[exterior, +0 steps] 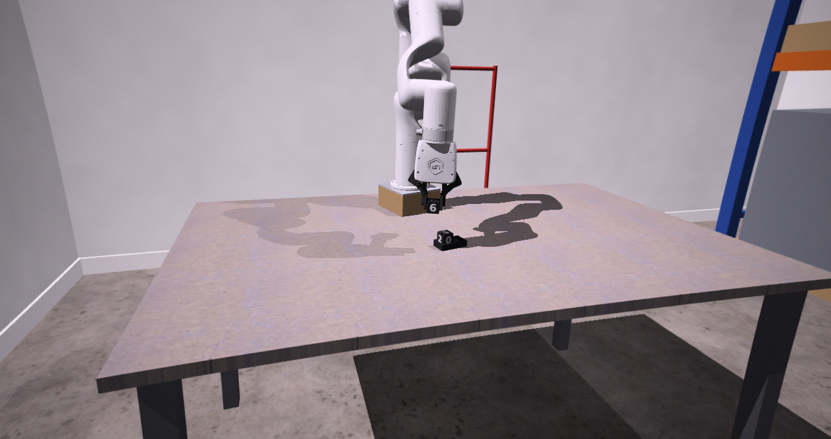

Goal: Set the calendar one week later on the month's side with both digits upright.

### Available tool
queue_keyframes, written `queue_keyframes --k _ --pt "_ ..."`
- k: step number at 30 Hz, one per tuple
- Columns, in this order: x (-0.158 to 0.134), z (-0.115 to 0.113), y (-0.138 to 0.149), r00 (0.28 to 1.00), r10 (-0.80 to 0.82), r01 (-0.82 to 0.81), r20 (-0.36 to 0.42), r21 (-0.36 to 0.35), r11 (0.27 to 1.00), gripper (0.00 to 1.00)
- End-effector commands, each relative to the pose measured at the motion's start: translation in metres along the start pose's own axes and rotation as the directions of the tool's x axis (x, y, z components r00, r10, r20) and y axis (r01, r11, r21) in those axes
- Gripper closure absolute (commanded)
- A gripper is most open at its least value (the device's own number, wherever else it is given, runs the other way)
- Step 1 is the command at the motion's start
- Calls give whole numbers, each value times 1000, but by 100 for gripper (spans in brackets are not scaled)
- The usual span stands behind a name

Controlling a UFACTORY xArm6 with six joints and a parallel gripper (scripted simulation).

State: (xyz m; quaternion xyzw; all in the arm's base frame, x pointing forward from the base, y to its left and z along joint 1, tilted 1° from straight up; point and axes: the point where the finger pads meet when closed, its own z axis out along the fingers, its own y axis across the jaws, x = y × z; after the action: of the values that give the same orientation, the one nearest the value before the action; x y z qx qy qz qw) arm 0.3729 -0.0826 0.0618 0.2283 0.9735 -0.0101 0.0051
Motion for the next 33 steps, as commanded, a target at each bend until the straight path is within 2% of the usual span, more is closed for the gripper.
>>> queue_keyframes --k 1,5,8,11,17,33 --pt "-8 0 -11 985 -172 172 -3 -24 985 71" --pt "-13 1 -20 957 -289 289 0 -24 957 71" --pt "-14 2 -21 952 -307 307 1 -24 951 71" --pt "-18 3 -31 902 -431 431 4 -24 902 71" --pt "-23 4 -40 844 -537 537 7 -23 843 71" --pt "-23 4 -42 832 -555 555 7 -23 831 71"
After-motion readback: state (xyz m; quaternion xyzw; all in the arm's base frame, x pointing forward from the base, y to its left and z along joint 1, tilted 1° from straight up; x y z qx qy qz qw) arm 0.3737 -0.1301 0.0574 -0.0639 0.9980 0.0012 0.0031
